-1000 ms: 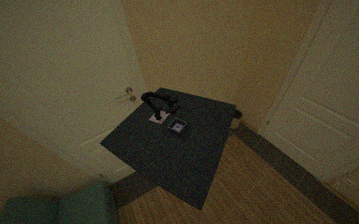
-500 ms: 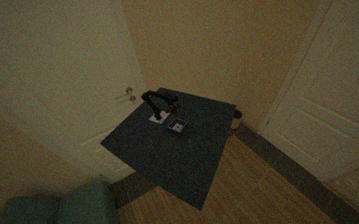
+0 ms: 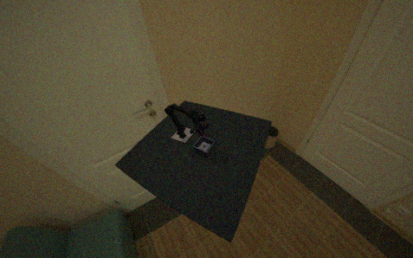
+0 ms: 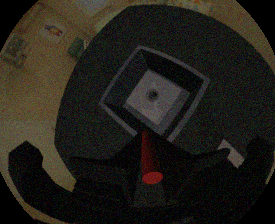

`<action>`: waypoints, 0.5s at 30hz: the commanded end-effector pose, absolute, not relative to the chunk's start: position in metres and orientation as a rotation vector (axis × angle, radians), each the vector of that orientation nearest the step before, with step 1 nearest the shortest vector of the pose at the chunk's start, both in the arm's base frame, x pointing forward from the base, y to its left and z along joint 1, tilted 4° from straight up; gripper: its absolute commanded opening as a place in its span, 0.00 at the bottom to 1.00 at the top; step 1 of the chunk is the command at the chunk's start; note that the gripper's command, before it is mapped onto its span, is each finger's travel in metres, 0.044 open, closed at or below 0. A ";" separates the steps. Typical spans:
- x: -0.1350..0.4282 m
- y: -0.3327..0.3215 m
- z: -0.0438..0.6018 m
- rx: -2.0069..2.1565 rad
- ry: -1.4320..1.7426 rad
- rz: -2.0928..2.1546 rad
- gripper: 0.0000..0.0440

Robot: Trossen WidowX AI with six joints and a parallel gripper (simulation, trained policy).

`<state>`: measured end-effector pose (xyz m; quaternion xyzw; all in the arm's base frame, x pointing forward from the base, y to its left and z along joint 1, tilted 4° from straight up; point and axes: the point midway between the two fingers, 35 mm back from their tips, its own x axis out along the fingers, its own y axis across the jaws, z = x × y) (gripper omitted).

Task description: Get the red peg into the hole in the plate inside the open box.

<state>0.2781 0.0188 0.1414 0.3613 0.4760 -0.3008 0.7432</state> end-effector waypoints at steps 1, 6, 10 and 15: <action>0.286 0.009 0.141 0.792 1.028 -0.679 0.00; 0.296 -0.007 0.137 0.805 1.018 -0.712 0.00; 0.302 -0.018 0.132 0.817 1.018 -0.733 0.01; 0.309 -0.028 0.124 0.831 1.031 -0.752 0.02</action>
